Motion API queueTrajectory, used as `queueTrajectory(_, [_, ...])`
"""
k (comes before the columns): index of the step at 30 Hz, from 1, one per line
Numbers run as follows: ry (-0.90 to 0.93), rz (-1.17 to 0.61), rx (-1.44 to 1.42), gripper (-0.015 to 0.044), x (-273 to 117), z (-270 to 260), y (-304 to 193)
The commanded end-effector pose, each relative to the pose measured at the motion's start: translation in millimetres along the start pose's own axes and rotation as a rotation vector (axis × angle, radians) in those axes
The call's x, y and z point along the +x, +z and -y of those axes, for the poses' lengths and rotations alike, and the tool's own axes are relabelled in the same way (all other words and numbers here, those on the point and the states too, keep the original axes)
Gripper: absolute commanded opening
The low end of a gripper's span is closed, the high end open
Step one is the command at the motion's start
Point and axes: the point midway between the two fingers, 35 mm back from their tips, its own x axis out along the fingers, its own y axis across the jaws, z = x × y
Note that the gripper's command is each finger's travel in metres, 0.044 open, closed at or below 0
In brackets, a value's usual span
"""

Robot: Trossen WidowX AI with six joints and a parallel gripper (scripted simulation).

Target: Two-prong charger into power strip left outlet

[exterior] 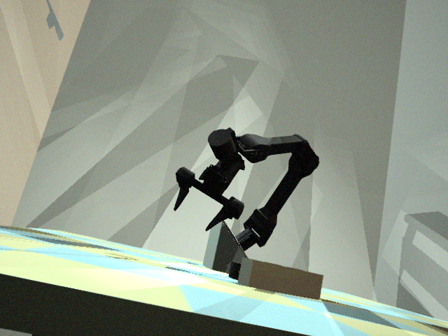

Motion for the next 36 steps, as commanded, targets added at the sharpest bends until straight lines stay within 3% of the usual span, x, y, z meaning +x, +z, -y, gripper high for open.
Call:
queueTrajectory(1, [0.078, -0.060, -0.066, 0.0440, -2.3, -30.4, -15.8])
queueTrajectory(15, [0.374, -0.261, -0.274, 0.0440, -24.1, -129.4, -80.3])
queueTrajectory(36, [0.378, -0.262, -0.276, 0.0440, -5.5, -136.4, -86.2])
